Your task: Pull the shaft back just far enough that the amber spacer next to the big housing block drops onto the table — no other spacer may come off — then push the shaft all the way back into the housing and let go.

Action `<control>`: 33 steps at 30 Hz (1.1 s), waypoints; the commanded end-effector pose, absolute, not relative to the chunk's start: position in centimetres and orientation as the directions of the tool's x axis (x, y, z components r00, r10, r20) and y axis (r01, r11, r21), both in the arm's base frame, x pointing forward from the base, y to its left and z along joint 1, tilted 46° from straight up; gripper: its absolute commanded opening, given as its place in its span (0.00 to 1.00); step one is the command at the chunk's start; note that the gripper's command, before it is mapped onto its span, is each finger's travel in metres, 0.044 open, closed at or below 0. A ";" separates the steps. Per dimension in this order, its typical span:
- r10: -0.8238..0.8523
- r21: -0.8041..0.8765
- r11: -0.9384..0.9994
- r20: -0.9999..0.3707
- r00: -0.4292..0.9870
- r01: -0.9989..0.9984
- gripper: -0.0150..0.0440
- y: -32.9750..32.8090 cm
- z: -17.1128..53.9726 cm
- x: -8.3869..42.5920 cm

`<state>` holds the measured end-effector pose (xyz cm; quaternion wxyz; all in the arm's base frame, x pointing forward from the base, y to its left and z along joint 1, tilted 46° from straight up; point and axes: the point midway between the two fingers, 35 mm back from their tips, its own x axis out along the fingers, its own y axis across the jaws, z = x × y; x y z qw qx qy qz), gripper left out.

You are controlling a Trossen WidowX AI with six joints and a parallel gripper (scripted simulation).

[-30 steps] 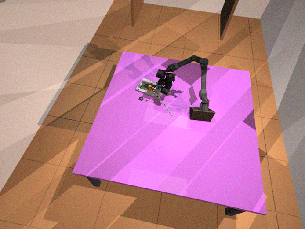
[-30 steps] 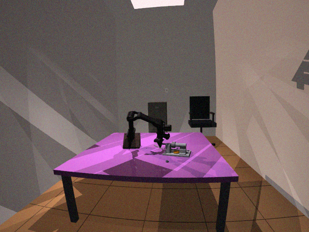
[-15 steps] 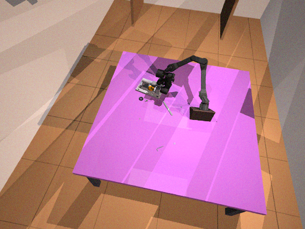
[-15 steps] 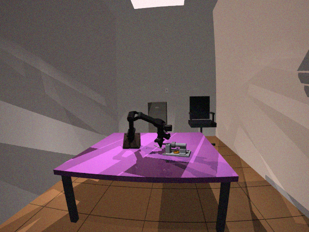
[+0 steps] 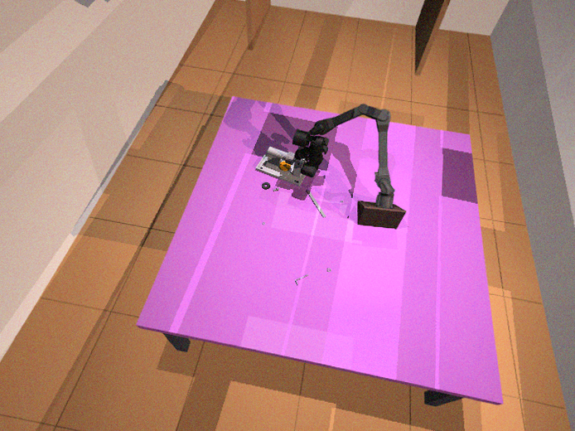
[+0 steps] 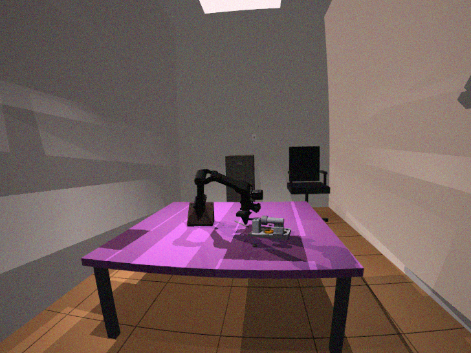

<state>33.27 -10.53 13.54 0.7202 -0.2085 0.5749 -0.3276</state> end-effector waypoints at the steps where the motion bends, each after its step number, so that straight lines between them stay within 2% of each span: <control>1: -0.712 -0.678 0.698 -0.691 0.127 0.230 0.25 -10.5 13.7 33.5; 33: -0.712 -0.678 0.698 -0.691 0.127 0.230 0.25 -10.6 13.9 34.6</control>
